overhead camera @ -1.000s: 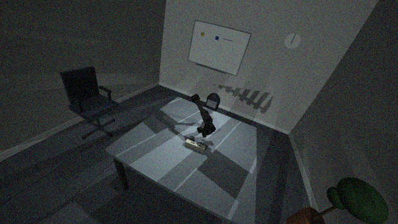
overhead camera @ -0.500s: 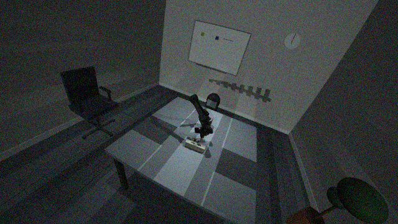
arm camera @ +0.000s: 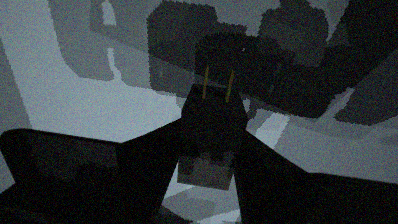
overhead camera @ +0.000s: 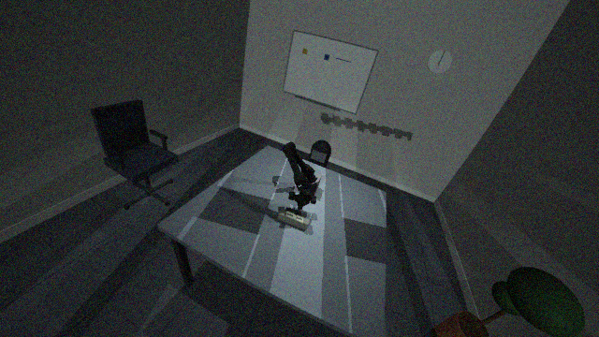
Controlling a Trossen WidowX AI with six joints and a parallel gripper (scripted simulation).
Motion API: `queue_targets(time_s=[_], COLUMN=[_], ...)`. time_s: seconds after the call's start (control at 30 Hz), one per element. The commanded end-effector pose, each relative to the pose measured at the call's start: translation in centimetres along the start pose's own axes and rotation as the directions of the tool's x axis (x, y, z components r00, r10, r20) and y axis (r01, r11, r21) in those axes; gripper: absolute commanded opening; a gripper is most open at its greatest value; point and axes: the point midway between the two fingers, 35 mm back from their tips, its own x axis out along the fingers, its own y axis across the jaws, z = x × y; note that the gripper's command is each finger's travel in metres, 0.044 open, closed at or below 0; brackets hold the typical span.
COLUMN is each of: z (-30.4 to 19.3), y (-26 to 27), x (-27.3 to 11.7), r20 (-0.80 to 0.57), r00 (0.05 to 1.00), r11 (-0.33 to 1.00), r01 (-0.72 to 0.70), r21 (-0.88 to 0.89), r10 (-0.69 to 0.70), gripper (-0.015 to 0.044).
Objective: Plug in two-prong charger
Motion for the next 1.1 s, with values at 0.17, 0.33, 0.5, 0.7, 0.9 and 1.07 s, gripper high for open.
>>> queue_targets(time_s=[0.17,0.33,0.5,0.7,0.9,1.07], z=[0.3,0.4,0.6,1.2,1.8,2.4], y=[-1.5,-2.5,-2.8,-3.1,-3.4,-3.6], x=[0.7,1.2,1.3,1.2,1.2,1.2], r20=[0.004,0.003,0.002,0.003,0.003,0.003], r00=[1.000,1.000,1.000,1.000,1.000,1.000], r11=[0.993,0.982,0.979,0.978,0.976,0.974], r01=[-0.001,-0.001,-0.001,-0.001,-0.001,-0.001], r21=[0.120,0.187,0.203,0.211,0.219,0.226], r10=[0.001,0.001,0.001,0.001,0.001,0.001], gripper=[0.0000,0.0000,0.0000,0.0000,0.0000,0.0000])
